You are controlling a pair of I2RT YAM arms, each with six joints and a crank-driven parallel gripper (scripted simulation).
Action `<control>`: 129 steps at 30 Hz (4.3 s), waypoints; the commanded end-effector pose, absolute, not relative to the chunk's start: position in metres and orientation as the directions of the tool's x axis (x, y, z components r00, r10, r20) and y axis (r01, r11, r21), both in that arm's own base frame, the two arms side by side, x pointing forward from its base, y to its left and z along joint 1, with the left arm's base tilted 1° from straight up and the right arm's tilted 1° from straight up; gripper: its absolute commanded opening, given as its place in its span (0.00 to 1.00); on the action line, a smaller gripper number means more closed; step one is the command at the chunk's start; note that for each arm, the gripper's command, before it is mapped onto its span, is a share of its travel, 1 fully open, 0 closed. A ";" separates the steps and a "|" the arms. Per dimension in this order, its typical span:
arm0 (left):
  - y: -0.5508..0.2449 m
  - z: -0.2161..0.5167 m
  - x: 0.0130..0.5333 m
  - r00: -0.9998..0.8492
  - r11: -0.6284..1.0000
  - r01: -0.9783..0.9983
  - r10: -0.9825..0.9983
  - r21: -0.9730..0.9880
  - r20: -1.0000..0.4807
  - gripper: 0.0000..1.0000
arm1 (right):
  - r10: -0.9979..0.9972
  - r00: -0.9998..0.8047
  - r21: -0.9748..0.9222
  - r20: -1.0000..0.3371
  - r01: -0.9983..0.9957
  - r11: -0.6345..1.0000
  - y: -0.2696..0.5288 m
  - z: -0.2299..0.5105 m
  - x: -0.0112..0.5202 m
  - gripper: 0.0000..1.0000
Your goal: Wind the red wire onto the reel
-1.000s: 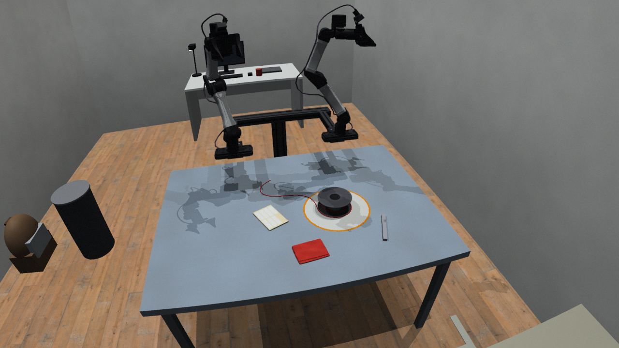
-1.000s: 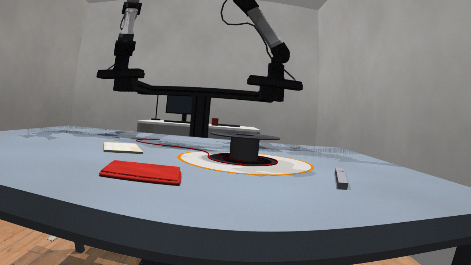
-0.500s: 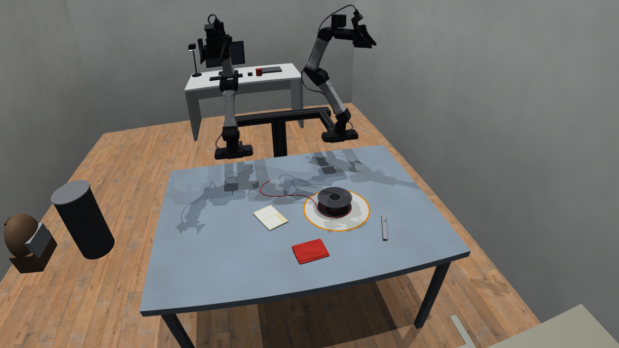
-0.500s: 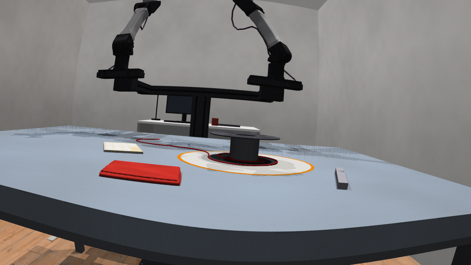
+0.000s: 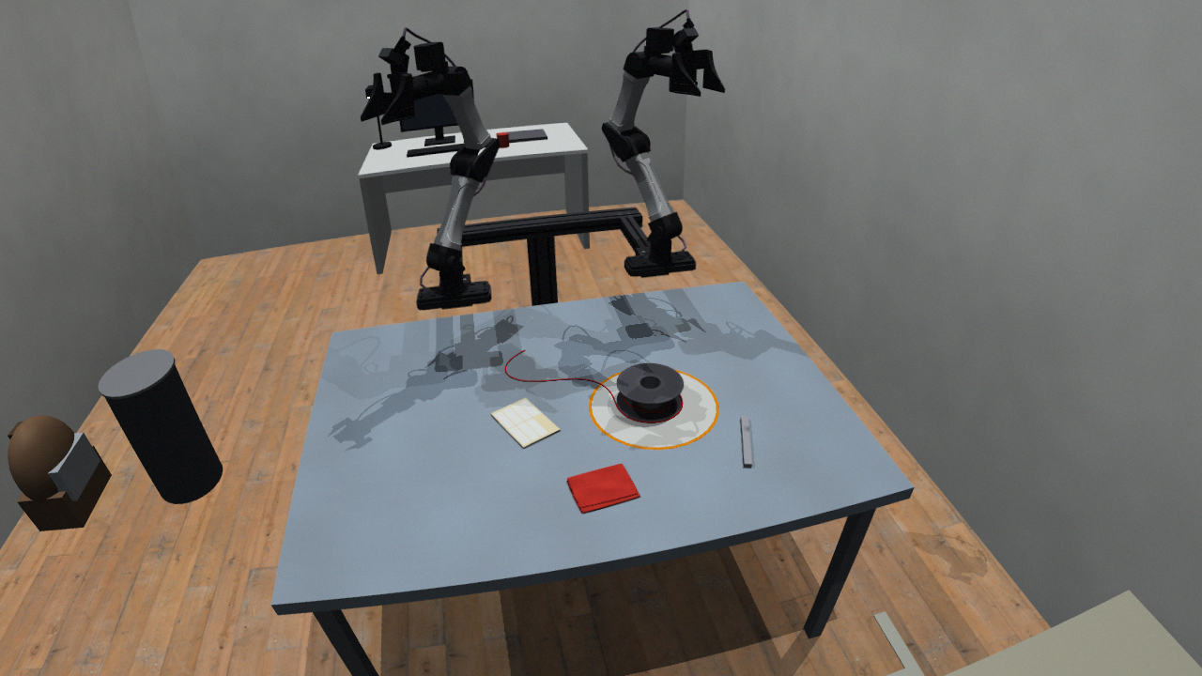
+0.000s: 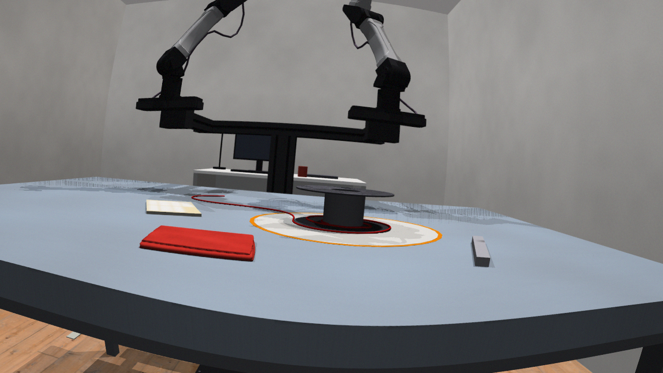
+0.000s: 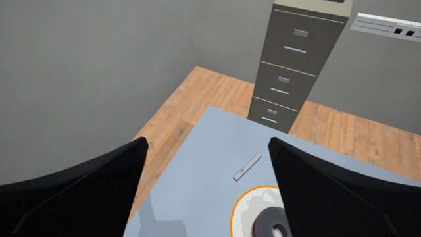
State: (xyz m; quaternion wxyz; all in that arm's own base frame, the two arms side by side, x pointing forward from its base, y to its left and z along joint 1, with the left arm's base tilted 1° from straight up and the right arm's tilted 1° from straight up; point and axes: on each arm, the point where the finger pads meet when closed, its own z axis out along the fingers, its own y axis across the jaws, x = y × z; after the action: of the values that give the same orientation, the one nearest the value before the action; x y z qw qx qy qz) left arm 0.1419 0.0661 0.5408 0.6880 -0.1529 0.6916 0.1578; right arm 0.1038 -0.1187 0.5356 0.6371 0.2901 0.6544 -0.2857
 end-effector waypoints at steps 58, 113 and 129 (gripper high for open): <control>0.000 0.510 0.264 0.000 1.000 0.000 0.000 0.000 -1.000 1.00 | 0.000 0.000 0.000 -1.000 0.999 0.047 -0.264 0.510 0.013 1.00; 0.000 0.360 0.382 0.000 1.000 0.000 0.000 0.000 -1.000 1.00 | 0.016 -0.005 -0.004 -1.000 0.997 0.083 -0.384 0.354 0.032 0.99; 0.000 0.360 0.382 0.000 1.000 0.000 0.000 0.000 -1.000 1.00 | 0.173 -0.177 -0.052 -0.969 0.830 0.556 -0.346 0.258 0.223 0.89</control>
State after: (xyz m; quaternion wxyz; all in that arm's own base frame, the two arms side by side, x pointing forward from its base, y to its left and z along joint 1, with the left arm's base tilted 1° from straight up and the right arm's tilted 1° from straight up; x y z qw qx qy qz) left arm 0.3818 0.0043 0.3550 0.6973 -0.0001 0.7168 0.0041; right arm 0.1749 -0.3594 0.2809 0.5324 0.4003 0.6618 -0.3440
